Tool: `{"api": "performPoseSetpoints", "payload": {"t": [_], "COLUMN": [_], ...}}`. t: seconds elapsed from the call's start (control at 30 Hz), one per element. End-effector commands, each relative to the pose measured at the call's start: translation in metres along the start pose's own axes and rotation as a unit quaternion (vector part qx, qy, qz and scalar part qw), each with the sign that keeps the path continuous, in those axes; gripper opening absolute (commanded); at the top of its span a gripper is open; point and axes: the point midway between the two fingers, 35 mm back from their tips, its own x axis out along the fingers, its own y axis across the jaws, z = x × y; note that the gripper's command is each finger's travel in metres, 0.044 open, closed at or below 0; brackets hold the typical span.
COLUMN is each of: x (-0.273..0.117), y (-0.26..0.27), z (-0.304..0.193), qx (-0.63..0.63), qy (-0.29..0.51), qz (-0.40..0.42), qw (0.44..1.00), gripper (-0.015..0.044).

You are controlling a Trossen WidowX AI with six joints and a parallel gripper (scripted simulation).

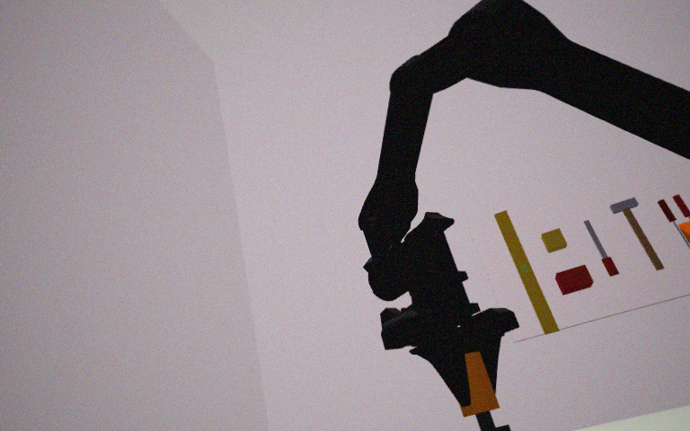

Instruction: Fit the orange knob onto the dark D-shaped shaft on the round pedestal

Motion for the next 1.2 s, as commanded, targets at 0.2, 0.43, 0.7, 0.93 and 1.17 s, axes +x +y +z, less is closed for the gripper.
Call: {"api": "performPoseSetpoints", "payload": {"t": [0.2,0.43,0.7,0.93,1.17], "x": [0.001,0.001,-0.0015,-0.0071,-0.0015], "y": [0.0005,0.0005,0.0005,0.0018,-0.0002], "z": [0.0,0.0,0.0,-0.0003,0.0007], "qx": [0.03,0.03,0.01,0.024,0.037], "qy": [0.0,0.0,0.0,0.0,0.0], "qz": [0.001,0.001,0.001,0.001,0.001], "qw": [1.0,1.0,1.0,1.0,0.999], "gripper": [0.0,0.0,0.0,0.0,0.0]}}
